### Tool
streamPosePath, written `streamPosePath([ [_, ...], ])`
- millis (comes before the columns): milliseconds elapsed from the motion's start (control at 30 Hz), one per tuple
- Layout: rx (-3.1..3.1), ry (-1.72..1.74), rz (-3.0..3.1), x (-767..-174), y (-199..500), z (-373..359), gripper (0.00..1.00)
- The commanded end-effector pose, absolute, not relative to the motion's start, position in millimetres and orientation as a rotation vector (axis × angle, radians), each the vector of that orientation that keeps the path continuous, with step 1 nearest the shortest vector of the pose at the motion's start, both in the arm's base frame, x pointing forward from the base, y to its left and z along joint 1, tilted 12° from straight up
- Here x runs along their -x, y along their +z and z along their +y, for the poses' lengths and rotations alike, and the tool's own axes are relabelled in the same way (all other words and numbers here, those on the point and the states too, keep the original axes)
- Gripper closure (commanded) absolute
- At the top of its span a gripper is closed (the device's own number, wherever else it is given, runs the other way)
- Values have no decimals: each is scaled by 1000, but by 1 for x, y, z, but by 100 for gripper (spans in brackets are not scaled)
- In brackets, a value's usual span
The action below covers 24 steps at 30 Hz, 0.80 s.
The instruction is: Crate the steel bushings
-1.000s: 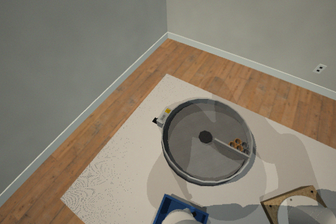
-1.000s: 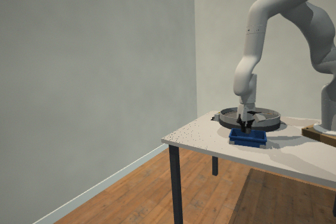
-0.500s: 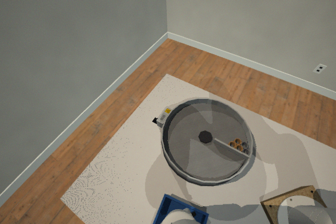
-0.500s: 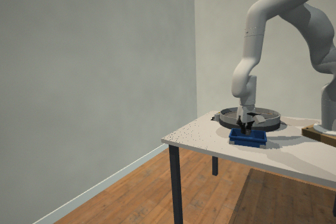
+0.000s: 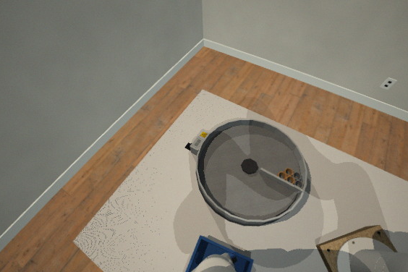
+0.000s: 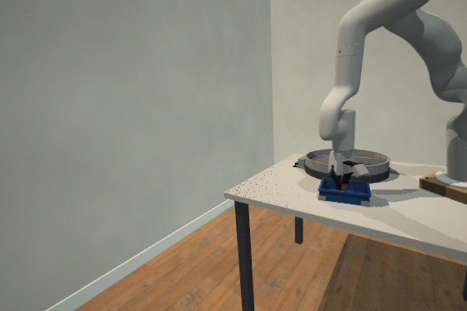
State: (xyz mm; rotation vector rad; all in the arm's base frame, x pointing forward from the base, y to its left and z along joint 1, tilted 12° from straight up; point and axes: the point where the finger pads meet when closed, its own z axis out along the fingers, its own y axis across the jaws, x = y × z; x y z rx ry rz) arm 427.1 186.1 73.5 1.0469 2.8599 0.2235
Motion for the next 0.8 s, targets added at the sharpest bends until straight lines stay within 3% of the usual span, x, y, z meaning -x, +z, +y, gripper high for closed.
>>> streamPosePath([
  [0, -1041, 268, 2850, -429, 67, 187, 100],
  [767, -1041, 267, 2850, -430, 60, 188, 100],
])
